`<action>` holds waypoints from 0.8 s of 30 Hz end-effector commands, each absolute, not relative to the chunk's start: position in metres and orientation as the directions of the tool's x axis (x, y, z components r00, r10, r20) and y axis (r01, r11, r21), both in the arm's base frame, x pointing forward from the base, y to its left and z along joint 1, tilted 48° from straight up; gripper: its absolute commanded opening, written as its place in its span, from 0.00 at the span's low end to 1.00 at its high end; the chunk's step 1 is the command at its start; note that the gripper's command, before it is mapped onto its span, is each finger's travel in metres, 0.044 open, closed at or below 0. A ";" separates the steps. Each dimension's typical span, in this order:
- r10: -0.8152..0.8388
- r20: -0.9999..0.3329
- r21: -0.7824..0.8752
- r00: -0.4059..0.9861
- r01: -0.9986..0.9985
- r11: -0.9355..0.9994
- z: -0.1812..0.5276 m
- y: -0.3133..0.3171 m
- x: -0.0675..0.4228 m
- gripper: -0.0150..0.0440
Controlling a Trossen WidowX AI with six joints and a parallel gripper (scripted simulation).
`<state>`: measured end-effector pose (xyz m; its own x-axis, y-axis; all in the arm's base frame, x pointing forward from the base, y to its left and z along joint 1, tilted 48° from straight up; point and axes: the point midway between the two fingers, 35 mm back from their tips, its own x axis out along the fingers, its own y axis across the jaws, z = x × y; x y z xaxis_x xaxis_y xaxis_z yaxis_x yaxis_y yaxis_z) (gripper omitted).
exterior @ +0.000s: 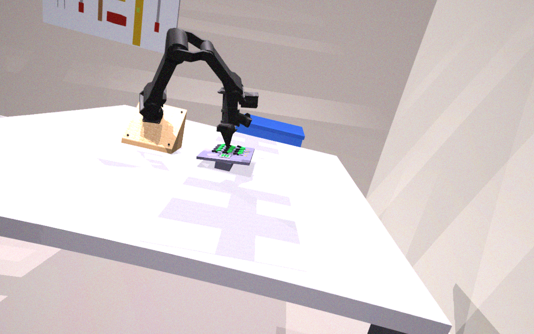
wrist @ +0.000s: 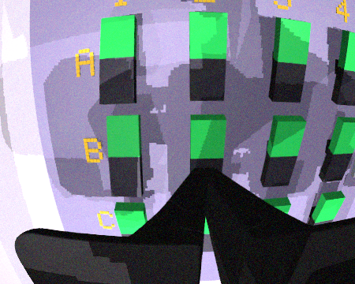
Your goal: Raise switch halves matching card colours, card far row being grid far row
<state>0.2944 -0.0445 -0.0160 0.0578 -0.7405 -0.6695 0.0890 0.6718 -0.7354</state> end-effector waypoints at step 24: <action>-0.744 -0.668 -0.740 0.029 0.085 0.668 0.078 -0.046 0.306 0.25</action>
